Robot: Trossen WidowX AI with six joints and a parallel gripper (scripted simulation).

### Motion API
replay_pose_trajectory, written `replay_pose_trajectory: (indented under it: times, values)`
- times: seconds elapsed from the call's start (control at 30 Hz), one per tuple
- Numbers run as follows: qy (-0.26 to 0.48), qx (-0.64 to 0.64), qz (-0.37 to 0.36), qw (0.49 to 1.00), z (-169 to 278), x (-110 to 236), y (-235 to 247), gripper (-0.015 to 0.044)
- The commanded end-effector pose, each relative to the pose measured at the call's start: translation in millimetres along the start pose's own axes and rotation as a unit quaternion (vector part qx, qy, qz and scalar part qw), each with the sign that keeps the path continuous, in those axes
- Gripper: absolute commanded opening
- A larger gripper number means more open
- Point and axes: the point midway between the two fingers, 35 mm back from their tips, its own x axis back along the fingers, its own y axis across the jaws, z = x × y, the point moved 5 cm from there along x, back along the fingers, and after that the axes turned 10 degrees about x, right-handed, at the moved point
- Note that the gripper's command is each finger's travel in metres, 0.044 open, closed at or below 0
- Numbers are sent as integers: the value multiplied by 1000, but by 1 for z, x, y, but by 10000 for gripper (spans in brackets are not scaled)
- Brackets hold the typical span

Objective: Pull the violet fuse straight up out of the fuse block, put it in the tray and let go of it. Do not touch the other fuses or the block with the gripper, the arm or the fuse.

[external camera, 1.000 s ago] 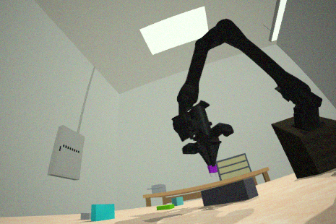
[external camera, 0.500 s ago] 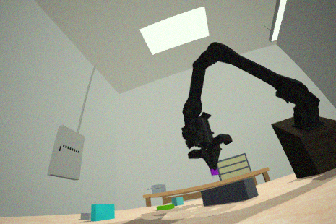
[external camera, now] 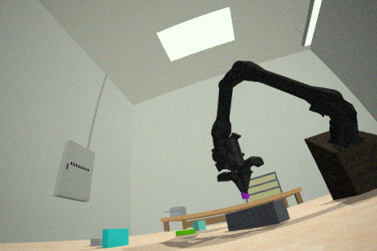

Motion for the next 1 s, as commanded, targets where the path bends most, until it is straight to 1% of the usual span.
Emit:
replay_pose_trajectory:
  times: [0.0, 0.63, 0.87, 0.97]
  values:
    - [0, 1, -3, 1000, 2, -8, 0, 0]
    - [-1, 1, -4, 1000, 1, -39, 1, 0]
    - [-1, 1, -4, 1000, 1, -40, 1, 0]
    - [2, 5, -1, 1000, 0, -37, -1, 79]
